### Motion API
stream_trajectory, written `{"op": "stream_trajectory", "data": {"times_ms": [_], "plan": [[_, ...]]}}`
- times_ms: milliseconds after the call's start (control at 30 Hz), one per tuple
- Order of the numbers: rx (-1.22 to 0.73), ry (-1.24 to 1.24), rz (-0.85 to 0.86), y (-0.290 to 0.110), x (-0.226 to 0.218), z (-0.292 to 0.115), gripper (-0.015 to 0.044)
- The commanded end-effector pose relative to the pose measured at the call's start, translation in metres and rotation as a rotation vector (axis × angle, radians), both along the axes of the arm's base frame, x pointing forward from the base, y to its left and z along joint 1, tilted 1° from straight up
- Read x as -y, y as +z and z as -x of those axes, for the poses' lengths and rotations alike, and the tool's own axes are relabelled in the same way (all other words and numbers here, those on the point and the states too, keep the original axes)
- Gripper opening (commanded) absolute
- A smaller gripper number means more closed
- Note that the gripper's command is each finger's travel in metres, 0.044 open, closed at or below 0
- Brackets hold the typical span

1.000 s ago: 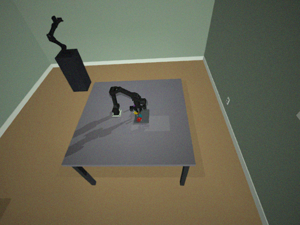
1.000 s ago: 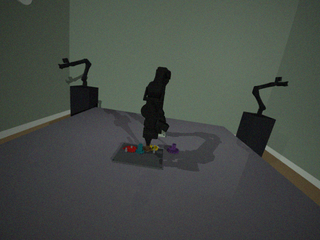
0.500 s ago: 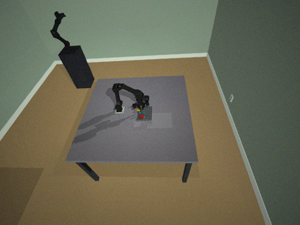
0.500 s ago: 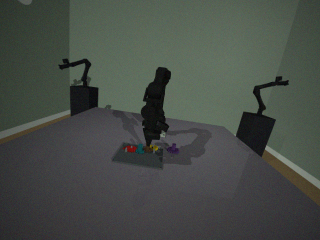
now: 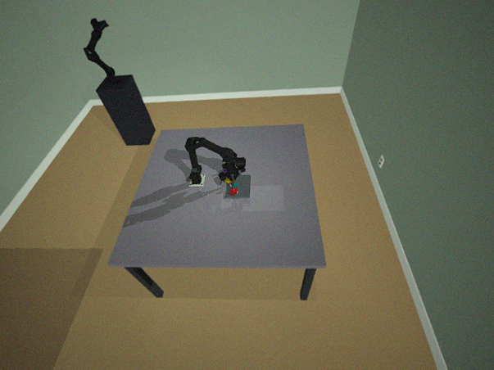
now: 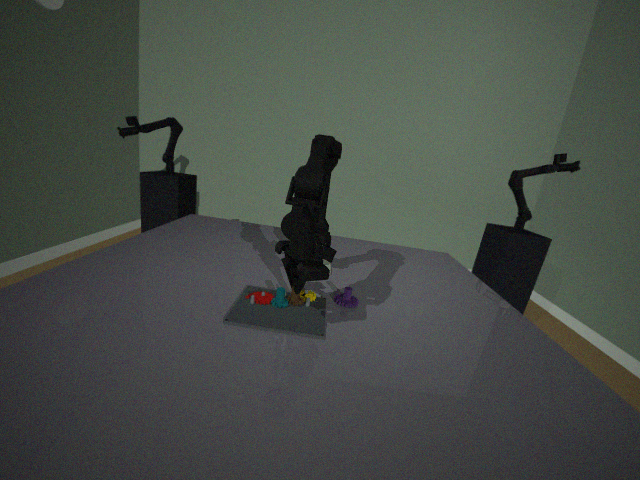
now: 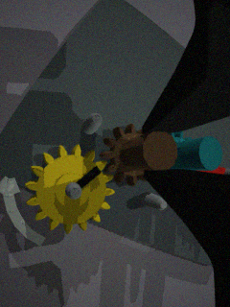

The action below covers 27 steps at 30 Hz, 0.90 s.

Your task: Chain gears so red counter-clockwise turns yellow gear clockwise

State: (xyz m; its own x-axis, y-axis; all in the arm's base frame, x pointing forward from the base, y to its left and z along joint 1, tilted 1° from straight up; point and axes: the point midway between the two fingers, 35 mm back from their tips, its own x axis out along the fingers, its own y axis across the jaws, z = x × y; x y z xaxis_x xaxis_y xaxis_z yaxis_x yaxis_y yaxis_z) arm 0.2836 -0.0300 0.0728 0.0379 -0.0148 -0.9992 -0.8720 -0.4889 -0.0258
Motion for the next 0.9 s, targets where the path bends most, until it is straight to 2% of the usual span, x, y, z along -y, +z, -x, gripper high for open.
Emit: {"op": "stream_trajectory", "data": {"times_ms": [0,33,200,233,400,600,700,767,867], "plan": [[0.002,-0.035,-0.001,-0.001,0.0,0.0,0.0],[0.002,-0.053,-0.001,-0.002,0.0,0.0,0.0],[0.003,-0.103,-0.003,0.0,0.0,0.0,0.0131],[0.003,-0.122,-0.004,0.0,0.0,0.0,0.014],[0.004,-0.179,-0.006,0.008,-0.001,0.0,0.014],[0.005,-0.224,-0.008,0.043,-0.001,0.002,0.014],[0.005,-0.231,-0.008,0.048,-0.002,0.002,0.014],[0.004,-0.219,-0.009,0.05,-0.002,0.002,0.0193],[0.004,-0.219,-0.009,0.083,-0.003,0.007,0.0271]]}}
